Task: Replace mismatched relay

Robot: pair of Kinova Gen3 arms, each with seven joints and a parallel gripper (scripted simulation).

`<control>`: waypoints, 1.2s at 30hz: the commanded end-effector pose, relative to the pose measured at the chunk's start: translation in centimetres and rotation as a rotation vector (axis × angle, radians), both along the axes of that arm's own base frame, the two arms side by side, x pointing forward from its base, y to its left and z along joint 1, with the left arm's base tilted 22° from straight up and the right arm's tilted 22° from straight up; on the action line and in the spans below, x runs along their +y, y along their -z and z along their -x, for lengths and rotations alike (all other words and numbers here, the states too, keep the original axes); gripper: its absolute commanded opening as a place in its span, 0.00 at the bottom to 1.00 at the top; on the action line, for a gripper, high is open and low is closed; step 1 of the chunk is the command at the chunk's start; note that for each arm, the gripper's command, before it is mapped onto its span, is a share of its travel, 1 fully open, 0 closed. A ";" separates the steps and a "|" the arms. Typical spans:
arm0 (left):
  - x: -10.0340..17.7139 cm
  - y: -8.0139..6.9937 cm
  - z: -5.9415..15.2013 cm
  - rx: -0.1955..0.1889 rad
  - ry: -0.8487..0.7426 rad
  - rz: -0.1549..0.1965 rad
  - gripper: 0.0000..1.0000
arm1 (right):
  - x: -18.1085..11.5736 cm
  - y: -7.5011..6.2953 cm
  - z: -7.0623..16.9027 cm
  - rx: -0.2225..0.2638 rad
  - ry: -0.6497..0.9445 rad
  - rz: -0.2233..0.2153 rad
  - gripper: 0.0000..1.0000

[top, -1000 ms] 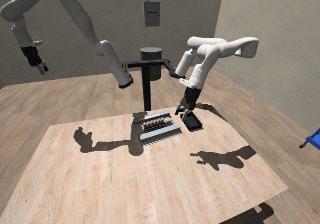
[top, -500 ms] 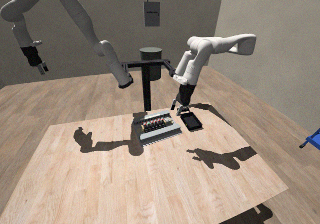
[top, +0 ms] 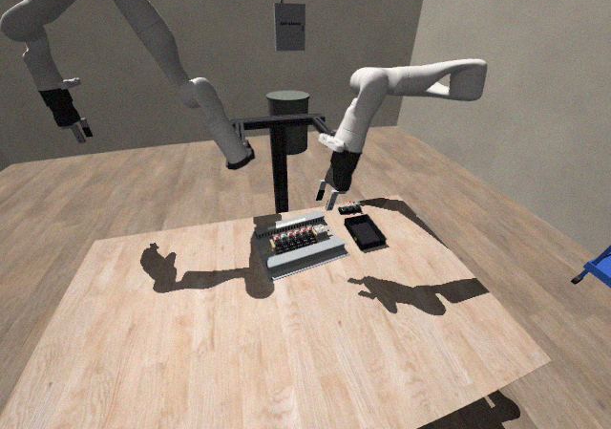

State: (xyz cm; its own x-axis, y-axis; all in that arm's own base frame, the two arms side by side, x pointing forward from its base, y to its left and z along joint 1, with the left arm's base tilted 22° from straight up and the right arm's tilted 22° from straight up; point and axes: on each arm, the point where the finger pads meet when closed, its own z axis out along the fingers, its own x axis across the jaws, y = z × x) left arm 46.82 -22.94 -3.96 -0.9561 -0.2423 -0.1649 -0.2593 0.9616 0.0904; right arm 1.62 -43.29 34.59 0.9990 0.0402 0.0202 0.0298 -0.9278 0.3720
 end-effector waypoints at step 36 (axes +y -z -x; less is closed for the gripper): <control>-2.0 -1.6 9.4 0.077 0.029 -0.154 1.00 | 0.0 -0.1 0.0 -0.001 0.000 0.001 1.00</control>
State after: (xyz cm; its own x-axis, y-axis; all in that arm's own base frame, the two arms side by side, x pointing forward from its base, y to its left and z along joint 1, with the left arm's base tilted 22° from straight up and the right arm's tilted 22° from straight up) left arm 38.15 -24.90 -2.64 -0.9715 -0.2017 -0.1243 -0.2261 0.9460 0.2324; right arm 1.62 -43.29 34.59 0.9990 0.0402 0.0202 0.0298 -0.9278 0.3720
